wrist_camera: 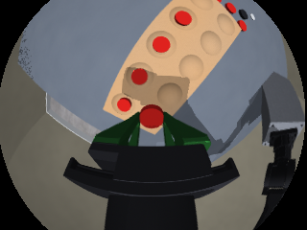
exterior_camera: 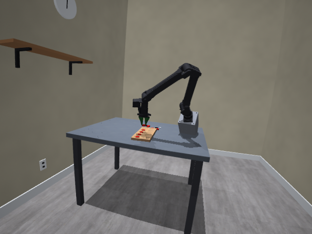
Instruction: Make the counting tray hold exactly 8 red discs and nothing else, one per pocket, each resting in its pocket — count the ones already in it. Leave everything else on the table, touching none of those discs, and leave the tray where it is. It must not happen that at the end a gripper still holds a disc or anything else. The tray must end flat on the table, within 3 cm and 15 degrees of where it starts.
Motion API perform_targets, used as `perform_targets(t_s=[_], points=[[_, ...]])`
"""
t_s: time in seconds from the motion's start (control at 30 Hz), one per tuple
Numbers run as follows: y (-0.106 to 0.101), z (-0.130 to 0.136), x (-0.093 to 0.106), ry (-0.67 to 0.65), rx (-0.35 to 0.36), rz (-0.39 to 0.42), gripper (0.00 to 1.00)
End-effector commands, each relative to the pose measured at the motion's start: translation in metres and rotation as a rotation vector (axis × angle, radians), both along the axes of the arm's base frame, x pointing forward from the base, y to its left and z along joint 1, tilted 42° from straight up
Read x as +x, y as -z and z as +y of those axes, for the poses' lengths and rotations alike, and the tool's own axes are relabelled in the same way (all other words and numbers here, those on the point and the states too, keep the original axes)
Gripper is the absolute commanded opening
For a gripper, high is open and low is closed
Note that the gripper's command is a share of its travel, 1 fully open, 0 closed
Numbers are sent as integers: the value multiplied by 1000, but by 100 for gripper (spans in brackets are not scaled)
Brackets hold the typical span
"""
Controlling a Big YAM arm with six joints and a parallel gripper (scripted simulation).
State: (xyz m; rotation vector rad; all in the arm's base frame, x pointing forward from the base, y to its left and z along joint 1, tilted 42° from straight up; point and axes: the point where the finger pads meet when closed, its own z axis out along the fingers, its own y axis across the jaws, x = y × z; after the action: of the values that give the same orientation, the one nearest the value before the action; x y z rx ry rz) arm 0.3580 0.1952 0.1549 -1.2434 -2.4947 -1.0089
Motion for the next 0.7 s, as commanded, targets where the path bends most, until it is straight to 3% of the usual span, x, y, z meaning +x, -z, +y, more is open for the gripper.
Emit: perform_targets(t_s=[0.0,0.07,0.23,0.3,0.4,0.63,0.67], points=[[-30,24,-31,121,27,76,0],[-41,35,-43,121,43,73,0],[-29,26,-35,151,31,101,0],[-34,40,-47,122,35,105,0],[-46,43,-43,120,50,80,0],[4,77,-38,122,42,92,0],[4,77,-38,122,42,92,0]])
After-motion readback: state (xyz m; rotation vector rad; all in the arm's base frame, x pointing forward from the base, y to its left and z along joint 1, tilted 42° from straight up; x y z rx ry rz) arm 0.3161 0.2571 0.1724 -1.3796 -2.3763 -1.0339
